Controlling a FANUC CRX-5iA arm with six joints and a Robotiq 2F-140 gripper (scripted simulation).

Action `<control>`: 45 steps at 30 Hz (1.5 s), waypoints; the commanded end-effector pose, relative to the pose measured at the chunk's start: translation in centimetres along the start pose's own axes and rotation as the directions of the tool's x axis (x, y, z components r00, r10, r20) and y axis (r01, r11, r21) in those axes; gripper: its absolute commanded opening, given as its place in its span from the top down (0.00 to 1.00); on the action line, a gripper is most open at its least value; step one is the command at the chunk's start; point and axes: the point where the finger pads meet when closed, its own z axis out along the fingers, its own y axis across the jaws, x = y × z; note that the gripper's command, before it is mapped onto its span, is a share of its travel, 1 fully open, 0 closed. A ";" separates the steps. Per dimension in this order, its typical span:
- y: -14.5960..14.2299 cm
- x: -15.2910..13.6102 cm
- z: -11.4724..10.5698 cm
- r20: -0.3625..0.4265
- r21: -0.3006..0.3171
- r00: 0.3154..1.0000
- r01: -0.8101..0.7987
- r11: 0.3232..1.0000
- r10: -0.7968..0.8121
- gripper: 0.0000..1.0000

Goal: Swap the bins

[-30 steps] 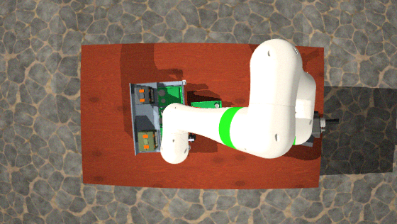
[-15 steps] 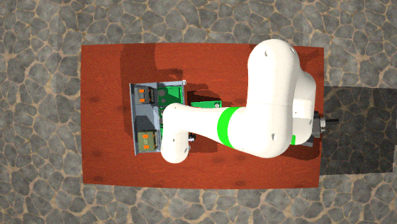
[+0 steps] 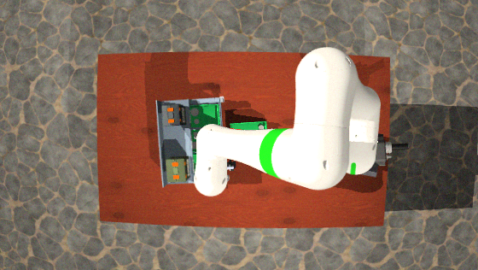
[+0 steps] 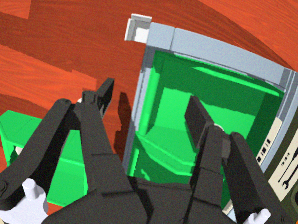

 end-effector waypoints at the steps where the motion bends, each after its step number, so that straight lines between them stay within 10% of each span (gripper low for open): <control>1: 0.1 0.0 0.0 0.000 -0.002 1.000 0.000 1.000 0.000 0.38; 23: 0.1 0.0 0.1 0.000 -0.002 1.000 0.000 1.000 0.000 0.38; 24: 0.1 0.0 0.1 0.000 -0.002 1.000 0.000 1.000 0.000 0.90; 45: 0.1 0.0 0.1 0.000 -0.002 1.000 0.000 1.000 0.000 0.90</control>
